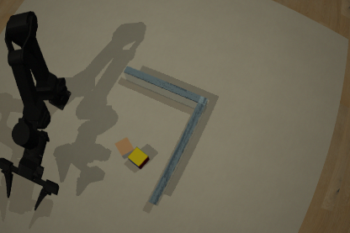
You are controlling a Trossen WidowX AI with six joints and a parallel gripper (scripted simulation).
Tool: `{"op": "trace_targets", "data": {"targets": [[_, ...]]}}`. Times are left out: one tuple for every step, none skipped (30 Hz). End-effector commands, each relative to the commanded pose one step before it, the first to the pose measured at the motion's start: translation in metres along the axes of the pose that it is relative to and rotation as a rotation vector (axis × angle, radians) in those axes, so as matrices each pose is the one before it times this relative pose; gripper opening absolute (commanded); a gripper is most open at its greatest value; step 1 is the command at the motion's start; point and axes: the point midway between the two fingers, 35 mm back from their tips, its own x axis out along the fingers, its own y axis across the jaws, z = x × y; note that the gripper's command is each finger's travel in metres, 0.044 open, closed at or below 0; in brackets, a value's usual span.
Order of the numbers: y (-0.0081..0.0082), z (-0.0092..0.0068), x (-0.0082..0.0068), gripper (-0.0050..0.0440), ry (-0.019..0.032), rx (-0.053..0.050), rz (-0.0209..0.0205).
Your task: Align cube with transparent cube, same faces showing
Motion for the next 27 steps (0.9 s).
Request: {"op": "trace_targets", "data": {"targets": [[-0.00205,0.00585,0.00079,0.04,-0.01556,0.0056,-0.00623],[0.0,0.0,0.0,0.04,0.0,0.0,0.0],[0.0,0.0,0.0,0.04,0.0,0.0,0.0],[0.0,0.0,0.0,0.04,0.0,0.0,0.0],[0.0,0.0,0.0,0.04,0.0,0.0,0.0],[0.0,0.0,0.0,0.04,0.0,0.0,0.0],[0.0,0.0,0.0,0.04,0.0,0.0,0.0],[0.0,0.0,0.0,0.04,0.0,0.0,0.0],[0.0,0.0,0.0,0.04,0.0,0.0,0.0],[0.0,0.0,0.0,0.04,0.0,0.0,0.0],[0.0,0.0,0.0,0.04,0.0,0.0,0.0],[0.0,0.0,0.0,0.04,0.0,0.0,0.0],[0.0,0.0,0.0,0.04,0.0,0.0,0.0],[0.0,0.0,0.0,0.04,0.0,0.0,0.0],[0.0,0.0,0.0,0.04,0.0,0.0,0.0],[0.0,0.0,0.0,0.04,0.0,0.0,0.0],[0.0,0.0,0.0,0.04,0.0,0.0,0.0],[0.00164,0.00008,0.00056,0.0376,0.00297,0.0054,0.00599],[0.00493,0.00024,0.00162,0.0352,0.00915,0.0162,0.01783],[0.00815,0.00032,0.00258,0.0328,0.01596,0.027,0.02901],[0.01077,0.00051,0.00335,0.0304,0.02298,0.0392,0.03763],[0.01425,-0.00006,0.00396,0.028,0.03314,0.0483,0.04768],[0.01571,0.00815,0.00458,0.028,0.00394,0.0709,0.04872],[0.00933,-0.00003,0.00245,0.028,0.02122,0.0333,0.02791],[0.00868,-0.00077,0.00215,0.028,0.0229,0.0301,0.02506],[0.00832,-0.00082,0.00196,0.028,0.02221,0.0289,0.02312],[0.0077,-0.00154,0.00171,0.028,0.02399,0.026,0.02054]]}}
